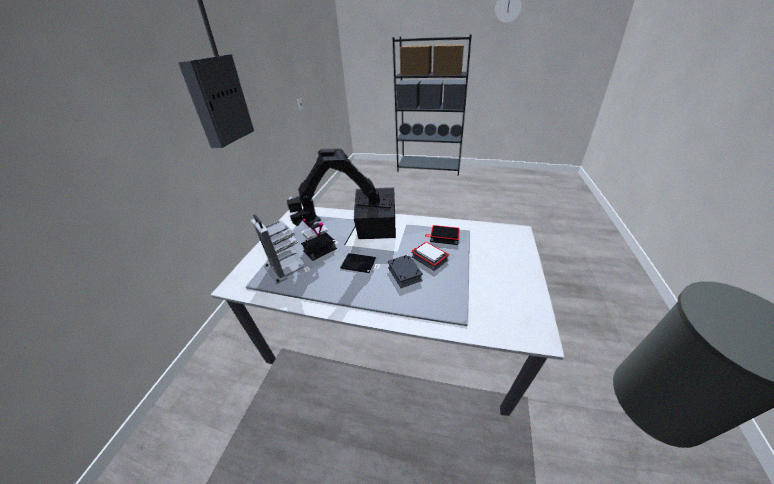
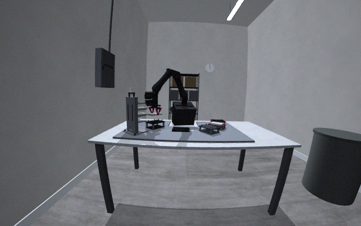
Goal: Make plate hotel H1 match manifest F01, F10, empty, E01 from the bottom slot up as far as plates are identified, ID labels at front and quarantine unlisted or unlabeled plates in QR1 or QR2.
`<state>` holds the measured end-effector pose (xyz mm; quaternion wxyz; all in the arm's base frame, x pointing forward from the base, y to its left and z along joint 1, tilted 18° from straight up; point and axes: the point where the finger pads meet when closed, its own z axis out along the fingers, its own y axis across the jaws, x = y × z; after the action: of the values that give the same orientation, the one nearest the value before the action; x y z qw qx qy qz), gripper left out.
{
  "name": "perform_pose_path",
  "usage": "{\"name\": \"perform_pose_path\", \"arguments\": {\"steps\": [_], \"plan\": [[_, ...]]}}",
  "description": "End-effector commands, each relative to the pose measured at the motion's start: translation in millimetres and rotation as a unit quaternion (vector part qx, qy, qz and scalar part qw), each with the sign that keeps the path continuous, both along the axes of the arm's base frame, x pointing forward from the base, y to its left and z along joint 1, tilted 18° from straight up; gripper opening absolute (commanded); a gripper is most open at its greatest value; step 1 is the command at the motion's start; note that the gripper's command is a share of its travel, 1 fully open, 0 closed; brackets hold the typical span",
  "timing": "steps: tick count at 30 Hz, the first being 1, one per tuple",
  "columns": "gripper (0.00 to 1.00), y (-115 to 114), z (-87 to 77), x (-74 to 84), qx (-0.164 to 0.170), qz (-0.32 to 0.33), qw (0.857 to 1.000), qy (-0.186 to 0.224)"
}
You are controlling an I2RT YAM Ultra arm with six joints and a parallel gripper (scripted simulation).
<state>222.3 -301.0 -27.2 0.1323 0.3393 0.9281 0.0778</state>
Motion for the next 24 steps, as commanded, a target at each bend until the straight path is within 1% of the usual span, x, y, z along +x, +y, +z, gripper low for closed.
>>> {"name": "perform_pose_path", "arguments": {"steps": [1,17,24], "plan": [[0.86,-3.2,5.1,0.8,-0.007,-0.001,1.0,-0.004],[0.86,-1.8,5.1,0.7,-0.007,-0.001,1.0,-0.004],[0.86,-1.2,0.7,2.0,-0.007,-0.001,1.0,-0.004]]}}
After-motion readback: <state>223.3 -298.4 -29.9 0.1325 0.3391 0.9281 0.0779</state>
